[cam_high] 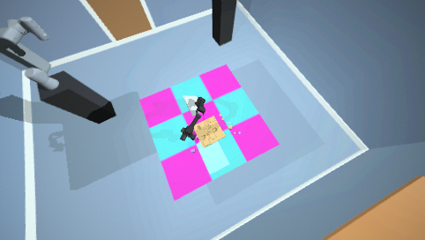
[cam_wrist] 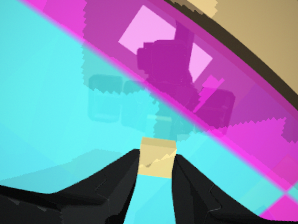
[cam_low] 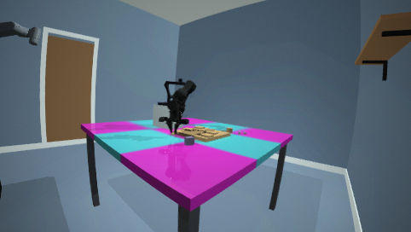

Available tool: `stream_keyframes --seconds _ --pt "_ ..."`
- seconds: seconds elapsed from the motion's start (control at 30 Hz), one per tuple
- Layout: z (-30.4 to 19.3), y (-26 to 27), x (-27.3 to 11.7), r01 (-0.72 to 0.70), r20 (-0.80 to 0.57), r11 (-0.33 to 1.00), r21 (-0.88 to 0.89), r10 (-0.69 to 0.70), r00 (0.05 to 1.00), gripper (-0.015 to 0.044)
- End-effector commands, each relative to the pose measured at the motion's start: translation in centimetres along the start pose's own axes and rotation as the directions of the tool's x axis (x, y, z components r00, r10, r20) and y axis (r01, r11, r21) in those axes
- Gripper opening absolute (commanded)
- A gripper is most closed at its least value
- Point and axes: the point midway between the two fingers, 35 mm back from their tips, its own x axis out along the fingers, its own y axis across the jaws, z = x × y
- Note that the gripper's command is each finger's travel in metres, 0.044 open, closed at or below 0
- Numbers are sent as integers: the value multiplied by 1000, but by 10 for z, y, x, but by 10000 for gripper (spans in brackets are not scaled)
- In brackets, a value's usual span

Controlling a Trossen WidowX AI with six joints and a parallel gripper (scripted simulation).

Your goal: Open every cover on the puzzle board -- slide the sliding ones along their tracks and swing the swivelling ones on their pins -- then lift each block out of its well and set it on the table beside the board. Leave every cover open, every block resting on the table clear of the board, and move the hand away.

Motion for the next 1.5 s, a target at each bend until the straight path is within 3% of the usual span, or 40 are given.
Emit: stream_keyframes --seconds 0.0,0.33,0.8,1.47 --pt "1 0 7 3 4 1000 6 -4 1000 80" --pt "4 1 21 4 5 1000 6 -4 1000 80" --pt "2 1 15 0 2 1000 0 0 1000 440" --pt "1 1 -48 1 2 1000 6 -1 1000 440"
